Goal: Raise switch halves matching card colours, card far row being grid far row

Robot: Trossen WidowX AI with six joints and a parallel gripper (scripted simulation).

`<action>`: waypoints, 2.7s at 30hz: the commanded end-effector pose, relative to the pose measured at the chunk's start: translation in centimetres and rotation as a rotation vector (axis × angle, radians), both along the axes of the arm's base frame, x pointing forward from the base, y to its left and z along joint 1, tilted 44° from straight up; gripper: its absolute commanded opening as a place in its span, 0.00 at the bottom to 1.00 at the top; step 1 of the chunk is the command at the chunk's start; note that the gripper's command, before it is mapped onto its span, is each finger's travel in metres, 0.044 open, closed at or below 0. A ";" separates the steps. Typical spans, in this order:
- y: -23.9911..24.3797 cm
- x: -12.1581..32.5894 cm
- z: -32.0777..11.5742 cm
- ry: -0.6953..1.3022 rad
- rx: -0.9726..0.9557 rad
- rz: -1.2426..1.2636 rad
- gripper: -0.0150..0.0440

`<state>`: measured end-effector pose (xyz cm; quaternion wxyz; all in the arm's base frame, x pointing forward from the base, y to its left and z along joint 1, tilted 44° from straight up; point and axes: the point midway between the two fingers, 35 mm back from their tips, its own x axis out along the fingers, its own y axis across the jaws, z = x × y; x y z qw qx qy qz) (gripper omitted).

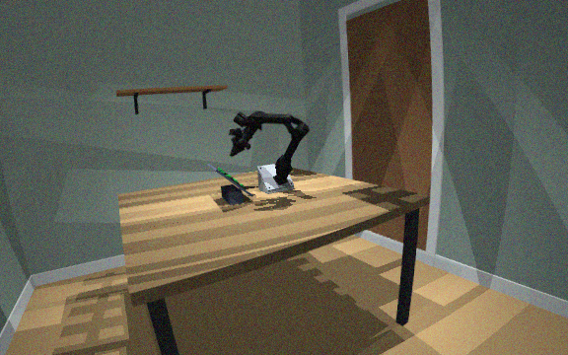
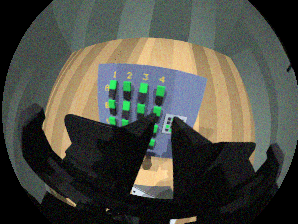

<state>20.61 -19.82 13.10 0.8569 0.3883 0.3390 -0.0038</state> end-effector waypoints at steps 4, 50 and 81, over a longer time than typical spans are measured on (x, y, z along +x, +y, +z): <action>0.3 2.5 -0.4 -0.023 0.029 0.008 0.25; 1.9 7.2 -3.5 -0.009 0.035 0.026 0.25; 2.0 7.5 -3.8 -0.009 0.035 0.026 0.25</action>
